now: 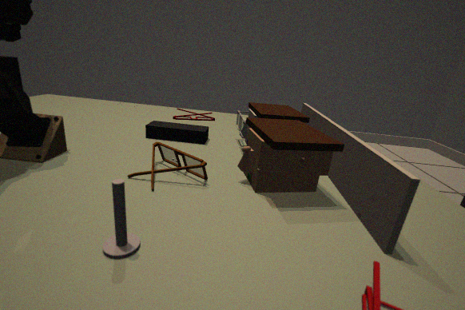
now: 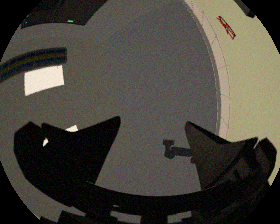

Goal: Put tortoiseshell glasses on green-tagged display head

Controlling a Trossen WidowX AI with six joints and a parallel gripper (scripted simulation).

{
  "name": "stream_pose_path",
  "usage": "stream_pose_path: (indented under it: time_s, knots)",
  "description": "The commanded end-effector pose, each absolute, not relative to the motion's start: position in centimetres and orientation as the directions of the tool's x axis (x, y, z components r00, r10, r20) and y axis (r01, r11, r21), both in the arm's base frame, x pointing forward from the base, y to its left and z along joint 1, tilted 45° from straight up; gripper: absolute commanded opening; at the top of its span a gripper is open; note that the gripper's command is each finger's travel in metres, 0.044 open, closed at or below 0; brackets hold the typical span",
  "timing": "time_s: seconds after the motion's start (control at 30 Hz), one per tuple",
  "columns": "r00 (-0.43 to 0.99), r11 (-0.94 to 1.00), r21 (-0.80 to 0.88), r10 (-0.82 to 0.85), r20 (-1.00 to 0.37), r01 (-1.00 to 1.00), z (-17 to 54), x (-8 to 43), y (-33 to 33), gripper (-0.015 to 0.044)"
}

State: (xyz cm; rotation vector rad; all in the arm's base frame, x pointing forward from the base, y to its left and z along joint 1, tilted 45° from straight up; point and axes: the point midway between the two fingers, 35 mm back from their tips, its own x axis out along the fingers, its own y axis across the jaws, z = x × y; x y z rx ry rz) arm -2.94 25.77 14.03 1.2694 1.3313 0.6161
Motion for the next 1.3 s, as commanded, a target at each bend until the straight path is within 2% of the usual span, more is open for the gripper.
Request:
stream_pose_path:
  time_s: [0.0,0.23,0.33,0.53,0.67,0.8,0.93,1.03,1.27]
  knots:
    - [0.222,0.280,0.907,0.907,-0.357,0.315,14.0,-2.9,25.8,0.0426]
    - [0.222,0.280,0.907,0.907,-0.357,0.315,14.0,-2.9,25.8,0.0440]
    - [0.297,0.328,0.903,0.865,-0.405,0.277,13.6,-1.2,26.2,0.0361]
    - [0.550,0.566,0.796,0.602,-0.578,0.216,11.8,6.3,26.6,0.0204]
    - [0.636,0.686,0.676,0.399,-0.660,0.270,10.7,11.1,25.5,0.0200]
    - [0.664,0.769,0.529,0.187,-0.724,0.360,9.7,15.4,23.4,0.0200]
    - [0.636,0.817,0.342,-0.039,-0.771,0.465,8.6,19.2,20.7,0.0200]
    - [0.562,0.817,0.153,-0.234,-0.794,0.556,7.7,22.1,17.7,0.0200]
    - [0.241,0.674,-0.294,-0.581,-0.777,0.678,5.8,27.0,9.3,0.0200]
